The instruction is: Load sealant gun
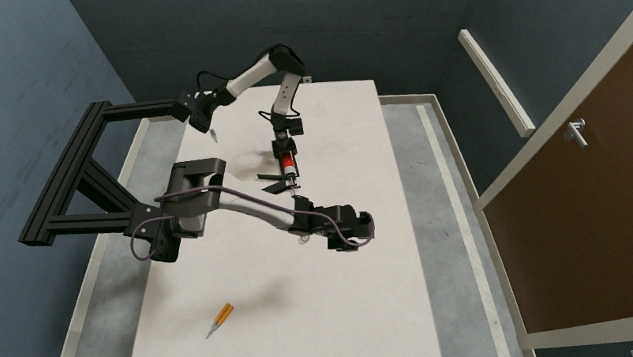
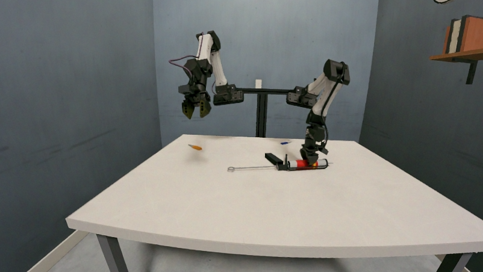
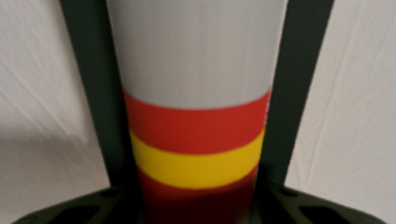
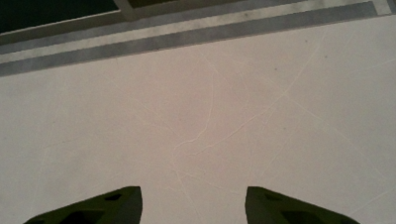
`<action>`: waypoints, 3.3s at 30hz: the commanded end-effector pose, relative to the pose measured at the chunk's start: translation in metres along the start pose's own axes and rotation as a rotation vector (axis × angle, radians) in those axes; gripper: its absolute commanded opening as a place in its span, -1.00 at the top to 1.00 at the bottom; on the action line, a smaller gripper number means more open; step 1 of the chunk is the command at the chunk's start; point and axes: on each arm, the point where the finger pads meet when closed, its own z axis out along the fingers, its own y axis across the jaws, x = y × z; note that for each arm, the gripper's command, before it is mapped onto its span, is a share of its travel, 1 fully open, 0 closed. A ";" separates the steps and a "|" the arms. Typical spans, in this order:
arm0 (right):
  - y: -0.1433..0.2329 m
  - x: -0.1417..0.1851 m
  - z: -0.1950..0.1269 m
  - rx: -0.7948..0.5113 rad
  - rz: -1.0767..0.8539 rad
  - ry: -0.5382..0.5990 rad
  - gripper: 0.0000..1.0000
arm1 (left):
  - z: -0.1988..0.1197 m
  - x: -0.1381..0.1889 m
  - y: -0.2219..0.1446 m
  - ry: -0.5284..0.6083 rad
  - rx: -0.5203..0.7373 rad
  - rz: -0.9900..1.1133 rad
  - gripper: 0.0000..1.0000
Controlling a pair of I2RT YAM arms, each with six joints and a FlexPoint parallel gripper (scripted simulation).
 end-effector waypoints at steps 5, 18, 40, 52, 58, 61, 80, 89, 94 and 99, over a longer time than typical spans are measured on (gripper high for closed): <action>0.003 -0.022 -0.011 -0.011 0.003 -0.057 -0.03 | 0.000 0.001 -0.005 0.008 0.018 -0.009 1.00; 0.003 -0.022 -0.011 -0.011 0.003 -0.057 -0.03 | 0.000 0.001 -0.003 0.007 0.011 -0.005 1.00; 0.003 -0.022 -0.011 -0.011 0.003 -0.057 -0.03 | 0.000 0.001 -0.003 0.007 0.011 -0.005 -0.46; 0.003 -0.022 -0.011 -0.011 0.003 -0.057 -0.03 | 0.000 0.001 -0.003 0.007 0.011 -0.005 -0.46; 0.003 -0.022 -0.011 -0.011 0.003 -0.057 -0.03 | 0.000 0.001 -0.003 0.007 0.011 -0.005 -0.46; 0.003 -0.022 -0.011 -0.011 0.003 -0.057 -0.03 | -0.003 0.003 0.000 0.004 0.002 -0.003 -0.46; 0.003 -0.022 -0.011 -0.011 0.003 -0.057 -0.03 | -0.042 0.002 0.005 -0.008 -0.026 0.004 -0.46; 0.003 -0.022 -0.011 -0.011 0.003 -0.057 -0.03 | -0.081 0.001 0.006 -0.011 -0.025 0.003 -0.46; 0.003 -0.022 -0.011 -0.011 0.003 -0.057 -0.03 | -0.092 0.001 0.003 -0.008 -0.017 0.001 -0.46; 0.003 -0.022 -0.011 -0.011 0.003 -0.057 -0.03 | -0.081 -0.001 0.000 -0.001 0.007 -0.011 -0.46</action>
